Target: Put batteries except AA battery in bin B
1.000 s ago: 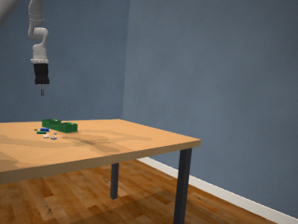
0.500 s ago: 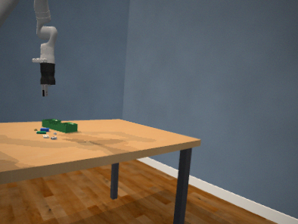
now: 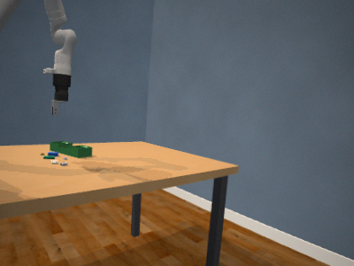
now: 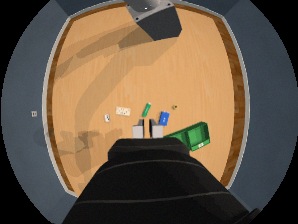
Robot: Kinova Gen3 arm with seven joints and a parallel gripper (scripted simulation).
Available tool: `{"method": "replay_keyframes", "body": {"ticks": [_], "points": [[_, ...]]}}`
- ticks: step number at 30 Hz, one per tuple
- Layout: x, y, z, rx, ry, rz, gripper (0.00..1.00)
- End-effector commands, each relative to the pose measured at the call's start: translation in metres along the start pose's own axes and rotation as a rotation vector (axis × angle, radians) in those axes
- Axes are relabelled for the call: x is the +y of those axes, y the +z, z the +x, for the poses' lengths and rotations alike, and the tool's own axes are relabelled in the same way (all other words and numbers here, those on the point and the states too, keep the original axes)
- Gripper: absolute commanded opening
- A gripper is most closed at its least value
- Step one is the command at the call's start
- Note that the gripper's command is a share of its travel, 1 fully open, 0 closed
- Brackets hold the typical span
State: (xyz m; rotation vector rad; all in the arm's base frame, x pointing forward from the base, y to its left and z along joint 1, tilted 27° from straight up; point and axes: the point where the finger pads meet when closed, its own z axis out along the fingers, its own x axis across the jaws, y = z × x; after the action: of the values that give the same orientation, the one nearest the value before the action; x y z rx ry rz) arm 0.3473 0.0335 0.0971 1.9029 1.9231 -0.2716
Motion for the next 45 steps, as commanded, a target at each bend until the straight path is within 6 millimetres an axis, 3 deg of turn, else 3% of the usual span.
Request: {"method": "replay_keyframes", "body": {"ticks": [1,5,8,10,25,27,32,42,45], "points": [[0.001,-0.001,0.001,0.002,0.006,-0.003,0.31],[0.001,-0.001,0.001,0.002,0.006,-0.004,0.31],[0.019,0.016,0.005,0.002,0.156,-0.003,0.31],[0.019,0.016,0.005,0.002,0.156,-0.003,0.31],[0.109,0.099,0.029,0.004,0.906,-0.003,0.31],[0.109,0.099,0.029,0.004,0.906,-0.003,0.31],[0.136,0.124,0.037,0.004,1.156,-0.002,0.31],[0.136,0.124,0.037,0.005,1.656,-0.001,0.31],[0.136,0.124,0.037,0.005,1.706,-0.001,0.31]]}}
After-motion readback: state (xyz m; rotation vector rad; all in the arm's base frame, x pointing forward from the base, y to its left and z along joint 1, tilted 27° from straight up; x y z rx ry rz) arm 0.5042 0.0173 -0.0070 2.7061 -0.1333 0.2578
